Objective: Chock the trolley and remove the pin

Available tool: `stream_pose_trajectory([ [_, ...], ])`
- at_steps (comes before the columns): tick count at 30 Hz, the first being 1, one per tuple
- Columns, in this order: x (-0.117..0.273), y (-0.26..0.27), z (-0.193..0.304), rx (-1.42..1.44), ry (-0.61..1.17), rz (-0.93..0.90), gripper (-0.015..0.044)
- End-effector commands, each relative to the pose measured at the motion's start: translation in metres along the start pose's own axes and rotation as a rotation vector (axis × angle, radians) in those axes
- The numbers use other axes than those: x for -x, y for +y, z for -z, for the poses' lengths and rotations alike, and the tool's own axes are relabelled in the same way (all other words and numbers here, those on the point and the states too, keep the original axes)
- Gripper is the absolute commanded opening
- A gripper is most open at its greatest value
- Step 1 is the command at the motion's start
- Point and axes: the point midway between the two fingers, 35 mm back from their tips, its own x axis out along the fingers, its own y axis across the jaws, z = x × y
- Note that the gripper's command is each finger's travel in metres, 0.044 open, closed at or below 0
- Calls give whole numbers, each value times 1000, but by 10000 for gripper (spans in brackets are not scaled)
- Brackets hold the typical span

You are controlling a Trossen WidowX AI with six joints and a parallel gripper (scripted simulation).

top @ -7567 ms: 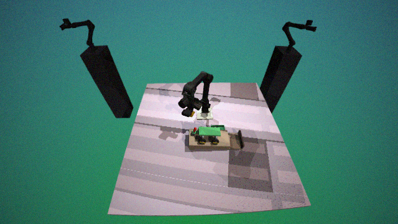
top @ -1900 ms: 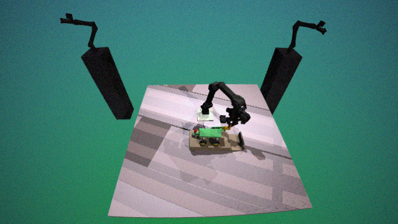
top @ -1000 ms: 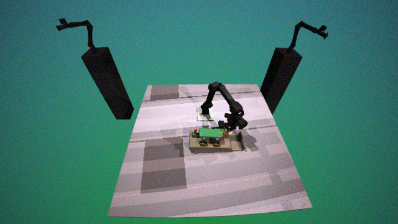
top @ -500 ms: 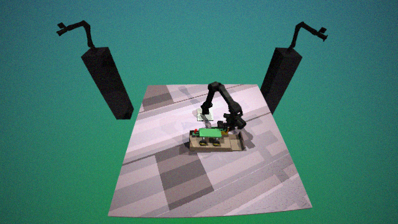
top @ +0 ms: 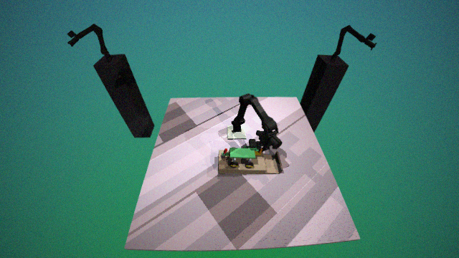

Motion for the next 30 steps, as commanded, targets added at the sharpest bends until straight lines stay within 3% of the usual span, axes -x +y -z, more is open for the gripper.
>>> stream_pose_trajectory([
  [1,-1,5,0,2,-4,-7,0],
  [21,2,9,1,2,0,1,0],
  [28,2,9,1,2,0,1,184],
  [30,2,9,1,2,0,1,190],
])
